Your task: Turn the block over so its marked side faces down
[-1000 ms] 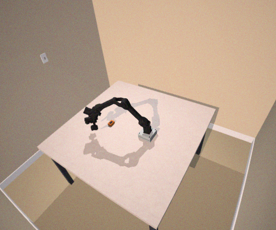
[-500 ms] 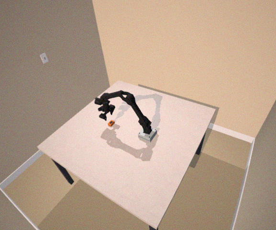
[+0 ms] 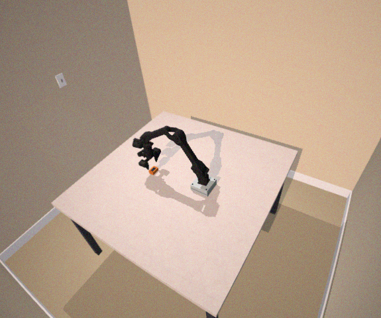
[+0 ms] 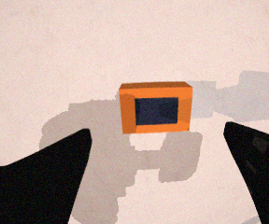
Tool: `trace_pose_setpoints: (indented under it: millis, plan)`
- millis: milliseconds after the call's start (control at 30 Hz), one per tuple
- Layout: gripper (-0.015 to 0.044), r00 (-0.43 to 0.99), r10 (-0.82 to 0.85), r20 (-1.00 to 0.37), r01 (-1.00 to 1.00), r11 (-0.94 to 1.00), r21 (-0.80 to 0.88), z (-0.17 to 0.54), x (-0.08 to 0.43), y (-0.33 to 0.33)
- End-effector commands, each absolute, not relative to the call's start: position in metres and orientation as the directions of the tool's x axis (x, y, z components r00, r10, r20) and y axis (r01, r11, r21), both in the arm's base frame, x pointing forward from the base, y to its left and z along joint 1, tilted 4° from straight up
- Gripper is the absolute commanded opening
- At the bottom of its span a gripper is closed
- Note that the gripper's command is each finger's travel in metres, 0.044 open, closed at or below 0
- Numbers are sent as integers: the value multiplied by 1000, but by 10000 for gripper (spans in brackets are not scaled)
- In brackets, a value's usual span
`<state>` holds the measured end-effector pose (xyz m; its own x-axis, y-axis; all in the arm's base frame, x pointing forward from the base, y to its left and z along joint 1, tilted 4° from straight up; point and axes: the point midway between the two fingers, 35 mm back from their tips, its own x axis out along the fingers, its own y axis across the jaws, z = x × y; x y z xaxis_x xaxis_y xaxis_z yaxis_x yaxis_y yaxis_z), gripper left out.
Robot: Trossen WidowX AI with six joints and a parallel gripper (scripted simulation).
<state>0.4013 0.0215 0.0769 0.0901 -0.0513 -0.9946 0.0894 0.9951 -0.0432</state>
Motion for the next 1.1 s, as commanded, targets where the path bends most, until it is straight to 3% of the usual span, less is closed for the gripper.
trace_pose_setpoints:
  millis: [0,1067]
  plan:
    - [440,83,-46,-995,96,995,-38,68,401,22]
    - [440,83,-47,-995,96,995,-39,23,404,18]
